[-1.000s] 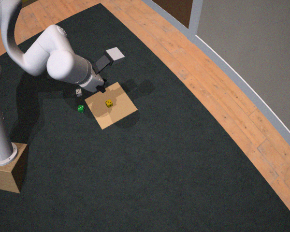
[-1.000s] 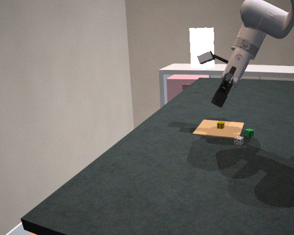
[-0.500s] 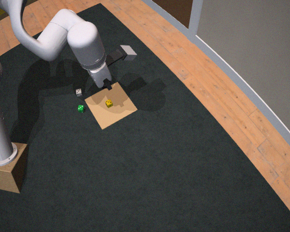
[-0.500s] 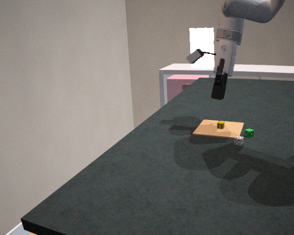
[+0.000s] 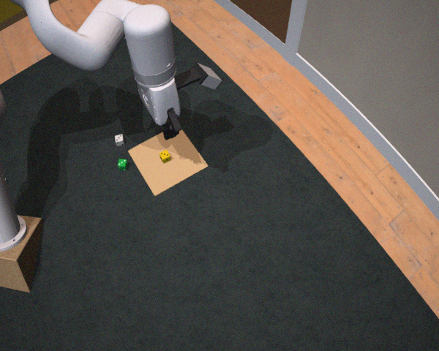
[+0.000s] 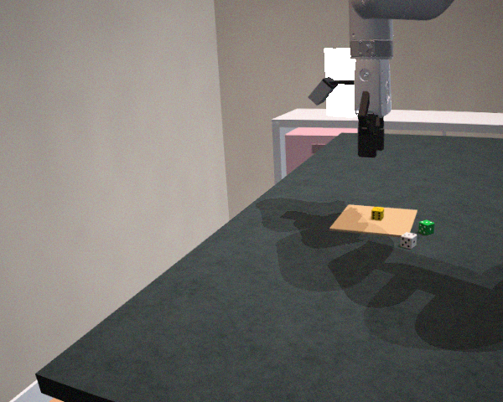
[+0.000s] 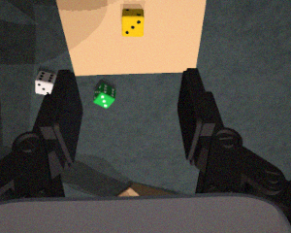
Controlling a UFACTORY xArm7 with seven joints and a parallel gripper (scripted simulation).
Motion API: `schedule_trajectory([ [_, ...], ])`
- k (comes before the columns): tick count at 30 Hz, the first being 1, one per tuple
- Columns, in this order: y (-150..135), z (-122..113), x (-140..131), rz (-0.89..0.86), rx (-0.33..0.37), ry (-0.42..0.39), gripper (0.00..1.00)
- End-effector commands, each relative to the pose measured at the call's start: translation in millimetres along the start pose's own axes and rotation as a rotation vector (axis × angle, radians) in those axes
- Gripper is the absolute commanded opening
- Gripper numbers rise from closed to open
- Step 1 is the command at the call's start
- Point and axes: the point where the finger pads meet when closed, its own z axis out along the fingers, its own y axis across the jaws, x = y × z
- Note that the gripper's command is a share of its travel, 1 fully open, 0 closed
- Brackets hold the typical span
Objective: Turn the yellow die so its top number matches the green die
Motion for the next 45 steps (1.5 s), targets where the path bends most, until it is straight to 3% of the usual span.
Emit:
schedule_trajectory([
  [1, 1.3, -2.1, 1.5, 0.004, -0.009, -0.008, 1.0],
  [13, 1.3, -5.1, 1.6, 0.004, -0.009, -0.008, 1.0],
  [32, 0.9, -50.5, 2.0, 0.004, -0.009, -0.008, 1.0],
  [45, 0.8, -55.2, 2.0, 0.004, -0.009, -0.008, 1.0],
])
